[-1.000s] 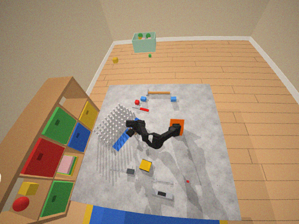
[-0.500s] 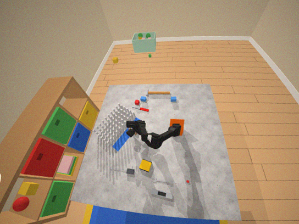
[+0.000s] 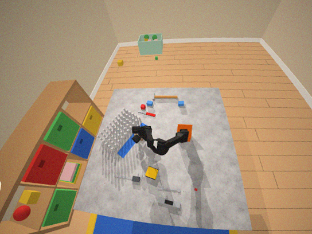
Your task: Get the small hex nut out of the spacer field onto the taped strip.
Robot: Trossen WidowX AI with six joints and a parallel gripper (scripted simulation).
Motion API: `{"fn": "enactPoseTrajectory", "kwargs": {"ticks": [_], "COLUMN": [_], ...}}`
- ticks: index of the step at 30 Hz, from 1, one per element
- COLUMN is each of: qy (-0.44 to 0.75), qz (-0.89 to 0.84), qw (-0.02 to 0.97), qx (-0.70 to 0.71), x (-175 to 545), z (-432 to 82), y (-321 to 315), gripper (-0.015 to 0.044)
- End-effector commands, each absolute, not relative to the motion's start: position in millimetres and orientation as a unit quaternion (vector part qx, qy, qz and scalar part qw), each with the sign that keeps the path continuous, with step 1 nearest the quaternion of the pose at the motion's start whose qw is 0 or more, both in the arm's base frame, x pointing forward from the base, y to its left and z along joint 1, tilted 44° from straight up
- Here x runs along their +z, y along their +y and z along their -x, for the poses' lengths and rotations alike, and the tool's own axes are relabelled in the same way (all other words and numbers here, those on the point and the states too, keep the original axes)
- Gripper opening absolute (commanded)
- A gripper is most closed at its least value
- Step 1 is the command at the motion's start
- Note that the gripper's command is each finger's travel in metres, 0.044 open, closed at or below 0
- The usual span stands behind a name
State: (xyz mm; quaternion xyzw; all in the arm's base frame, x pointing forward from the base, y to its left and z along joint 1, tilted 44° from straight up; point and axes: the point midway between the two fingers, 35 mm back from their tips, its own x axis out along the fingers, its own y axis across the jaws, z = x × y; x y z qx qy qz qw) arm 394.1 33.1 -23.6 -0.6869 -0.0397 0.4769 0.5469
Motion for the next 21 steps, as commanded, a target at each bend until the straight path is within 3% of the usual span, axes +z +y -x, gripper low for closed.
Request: {"fn": "enactPoseTrajectory", "kwargs": {"ticks": [1,21], "qy": [-0.040,-0.040], "qz": [0.686,0.686], "qw": [0.549,0.548], "qx": [0.477,0.477], "x": [-22.1,-17.5], "z": [-392.7,-382.3], "y": [34.4,39.9], "gripper": [0.0000,0.0000]}}
